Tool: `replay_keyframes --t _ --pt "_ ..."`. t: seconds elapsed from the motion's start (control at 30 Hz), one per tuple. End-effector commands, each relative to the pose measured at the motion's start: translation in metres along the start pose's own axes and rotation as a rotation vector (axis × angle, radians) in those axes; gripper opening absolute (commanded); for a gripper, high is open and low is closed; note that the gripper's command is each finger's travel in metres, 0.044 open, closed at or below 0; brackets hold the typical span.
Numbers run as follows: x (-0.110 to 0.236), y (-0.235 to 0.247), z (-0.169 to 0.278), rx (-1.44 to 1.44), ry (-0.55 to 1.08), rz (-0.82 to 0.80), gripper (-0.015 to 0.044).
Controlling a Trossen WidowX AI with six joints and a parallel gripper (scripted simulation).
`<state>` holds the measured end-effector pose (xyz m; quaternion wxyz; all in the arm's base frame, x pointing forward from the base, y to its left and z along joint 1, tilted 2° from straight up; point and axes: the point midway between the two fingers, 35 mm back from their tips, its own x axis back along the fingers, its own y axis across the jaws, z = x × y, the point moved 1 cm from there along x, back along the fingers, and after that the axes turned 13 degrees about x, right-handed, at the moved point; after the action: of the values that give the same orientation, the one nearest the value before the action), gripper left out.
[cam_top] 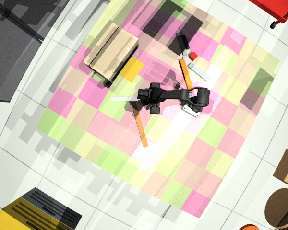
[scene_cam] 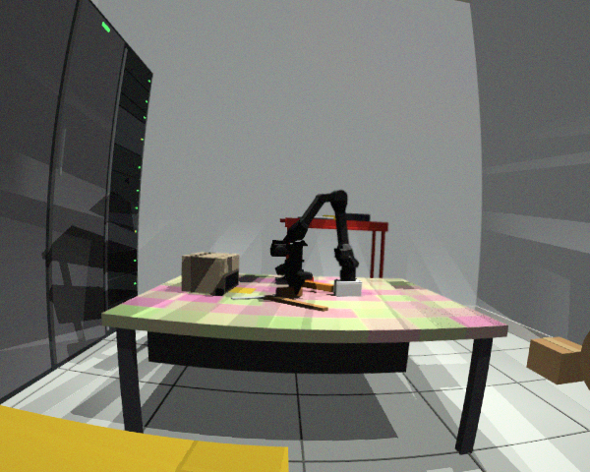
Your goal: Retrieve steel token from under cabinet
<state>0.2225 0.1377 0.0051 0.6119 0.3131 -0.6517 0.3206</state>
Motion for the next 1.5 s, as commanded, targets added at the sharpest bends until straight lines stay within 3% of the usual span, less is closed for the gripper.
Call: replay_keyframes --t 0.0,1.47 --pt "0.001 0.005 -0.004 0.005 -0.003 0.0 0.0" --pt "0.001 0.045 -0.03 0.005 -0.006 -0.004 0.0"
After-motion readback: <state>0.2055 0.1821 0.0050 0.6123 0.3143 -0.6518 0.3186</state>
